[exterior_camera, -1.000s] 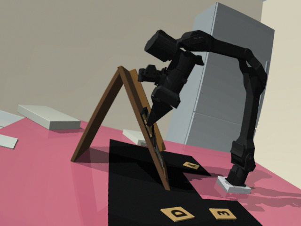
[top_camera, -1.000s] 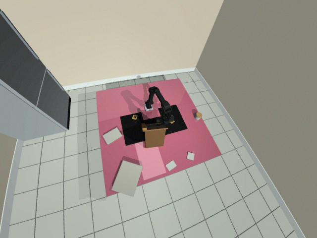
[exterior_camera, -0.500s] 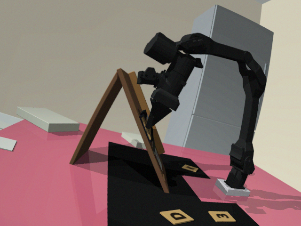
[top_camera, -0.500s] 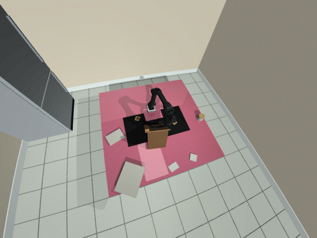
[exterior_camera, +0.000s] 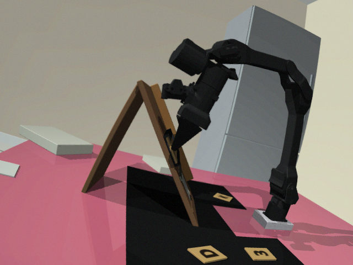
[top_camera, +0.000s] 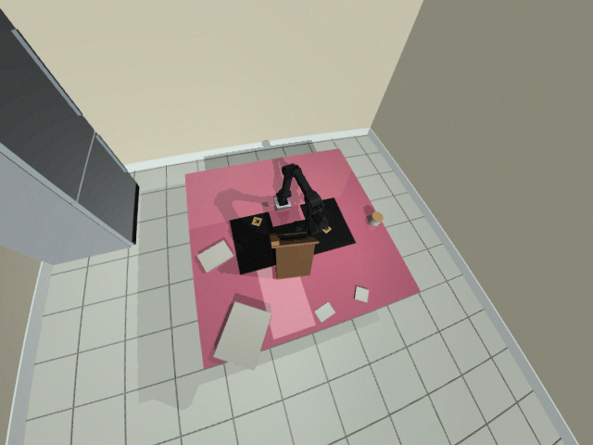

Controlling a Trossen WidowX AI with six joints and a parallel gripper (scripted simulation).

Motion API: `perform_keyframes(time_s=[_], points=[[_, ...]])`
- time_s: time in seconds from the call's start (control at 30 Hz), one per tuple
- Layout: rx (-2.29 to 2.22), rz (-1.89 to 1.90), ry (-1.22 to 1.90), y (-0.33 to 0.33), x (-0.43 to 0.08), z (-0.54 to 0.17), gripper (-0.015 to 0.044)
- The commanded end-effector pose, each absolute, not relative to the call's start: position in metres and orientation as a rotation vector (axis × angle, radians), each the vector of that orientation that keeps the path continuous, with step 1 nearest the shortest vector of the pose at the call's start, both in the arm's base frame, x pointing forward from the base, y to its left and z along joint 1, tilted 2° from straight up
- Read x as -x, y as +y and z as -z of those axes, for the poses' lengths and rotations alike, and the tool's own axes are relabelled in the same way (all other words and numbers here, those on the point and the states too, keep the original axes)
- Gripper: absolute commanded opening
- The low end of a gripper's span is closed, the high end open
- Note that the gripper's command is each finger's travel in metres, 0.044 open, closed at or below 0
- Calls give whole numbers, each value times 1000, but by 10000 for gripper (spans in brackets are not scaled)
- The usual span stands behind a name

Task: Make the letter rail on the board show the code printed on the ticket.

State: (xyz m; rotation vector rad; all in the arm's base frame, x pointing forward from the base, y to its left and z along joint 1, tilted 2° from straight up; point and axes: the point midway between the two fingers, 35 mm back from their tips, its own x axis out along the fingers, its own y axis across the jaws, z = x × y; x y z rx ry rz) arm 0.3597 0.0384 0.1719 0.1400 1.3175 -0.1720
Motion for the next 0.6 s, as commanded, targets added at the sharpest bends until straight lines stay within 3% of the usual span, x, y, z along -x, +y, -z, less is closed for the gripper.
perform_keyframes(time_s=[0.0, 0.57], points=[[-140, 167, 1318, 37, -359, -172, 0], [-140, 167, 1318, 32, -359, -172, 0]])
